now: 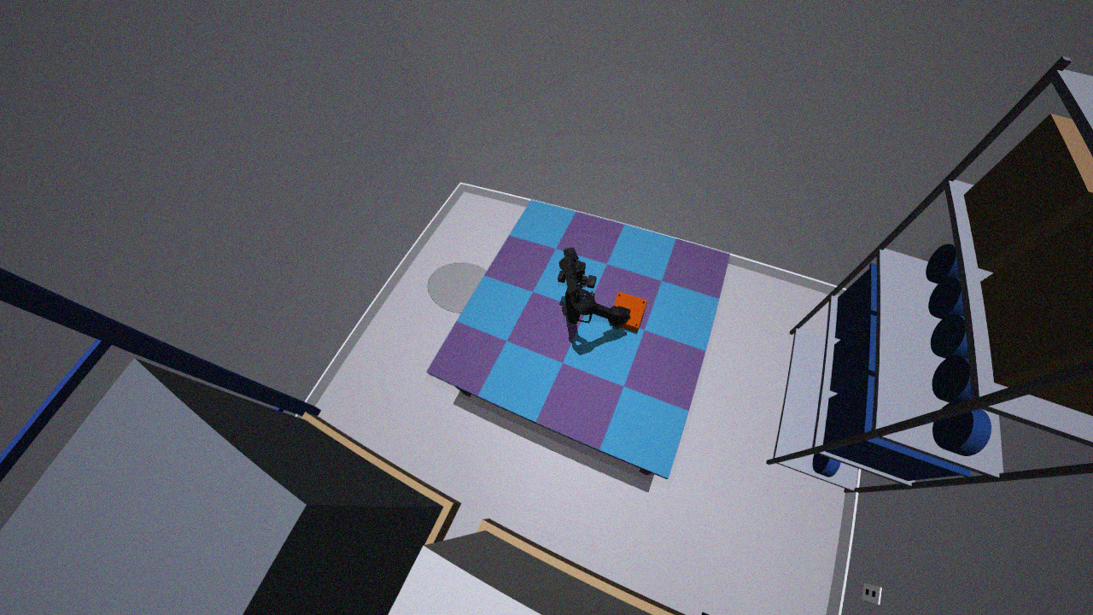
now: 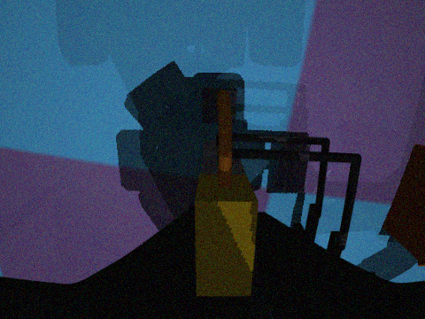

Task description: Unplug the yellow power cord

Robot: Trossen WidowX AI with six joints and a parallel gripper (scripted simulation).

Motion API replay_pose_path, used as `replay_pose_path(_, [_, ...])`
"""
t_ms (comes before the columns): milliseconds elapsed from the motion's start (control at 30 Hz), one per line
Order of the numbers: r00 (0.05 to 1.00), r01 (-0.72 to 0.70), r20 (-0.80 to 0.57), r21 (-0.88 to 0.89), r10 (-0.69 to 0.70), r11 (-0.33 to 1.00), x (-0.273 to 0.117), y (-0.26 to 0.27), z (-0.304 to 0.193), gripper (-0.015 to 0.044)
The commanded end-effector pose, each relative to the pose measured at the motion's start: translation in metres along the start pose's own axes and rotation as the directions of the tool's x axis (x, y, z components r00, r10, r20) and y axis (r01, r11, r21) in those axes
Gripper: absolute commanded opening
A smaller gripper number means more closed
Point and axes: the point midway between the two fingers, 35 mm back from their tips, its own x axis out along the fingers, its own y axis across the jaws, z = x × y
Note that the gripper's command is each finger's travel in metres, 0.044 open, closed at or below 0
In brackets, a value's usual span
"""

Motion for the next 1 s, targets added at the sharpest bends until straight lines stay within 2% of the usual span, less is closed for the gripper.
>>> replay_pose_path(0, [0.999,-0.007,0.043,-0.01,0.007,1.0,-0.006,0.003,0.023,0.0])
replay_pose_path(467, [0.999,-0.007,0.043,-0.008,0.007,1.0,-0.01,0.004,0.045,0.0])
replay_pose_path(667, [0.999,-0.005,0.038,-0.002,0.005,1.0,-0.006,0.002,0.037,0.0157])
replay_pose_path(967, [0.999,-0.005,0.038,-0.002,0.005,1.0,-0.006,0.002,0.037,0.016])
